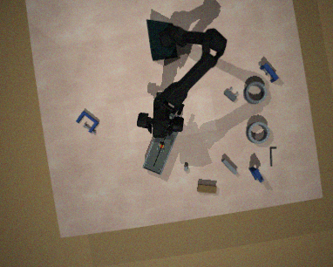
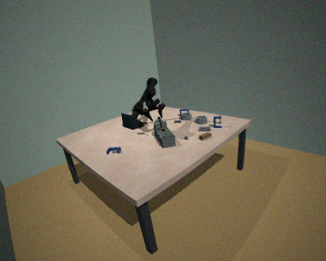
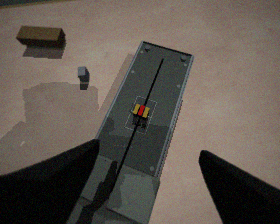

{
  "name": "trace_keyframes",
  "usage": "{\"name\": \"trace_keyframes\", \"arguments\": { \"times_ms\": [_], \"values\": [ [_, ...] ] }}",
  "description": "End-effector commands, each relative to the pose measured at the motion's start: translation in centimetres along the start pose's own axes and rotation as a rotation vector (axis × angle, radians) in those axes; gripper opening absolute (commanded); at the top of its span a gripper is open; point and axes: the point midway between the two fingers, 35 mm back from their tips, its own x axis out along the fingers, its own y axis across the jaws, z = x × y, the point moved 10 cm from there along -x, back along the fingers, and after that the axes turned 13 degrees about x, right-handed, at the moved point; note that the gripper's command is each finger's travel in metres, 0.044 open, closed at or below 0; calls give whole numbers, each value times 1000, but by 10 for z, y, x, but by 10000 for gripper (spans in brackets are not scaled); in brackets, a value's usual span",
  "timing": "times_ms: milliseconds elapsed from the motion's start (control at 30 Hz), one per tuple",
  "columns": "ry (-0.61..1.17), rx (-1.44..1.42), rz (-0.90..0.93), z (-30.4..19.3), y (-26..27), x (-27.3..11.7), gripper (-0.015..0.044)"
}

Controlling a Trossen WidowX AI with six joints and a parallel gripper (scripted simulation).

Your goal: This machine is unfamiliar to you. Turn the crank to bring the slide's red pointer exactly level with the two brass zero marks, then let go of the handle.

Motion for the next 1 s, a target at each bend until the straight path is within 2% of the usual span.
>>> {"name": "trace_keyframes", "arguments": {
  "times_ms": [0, 400, 967],
  "values": [
    [0, 0, 0, 0, 0, 0, 309],
    [0, 0, 0, 0, 0, 0, 0],
    [0, 0, 0, 0, 0, 0, 0]
  ]
}}
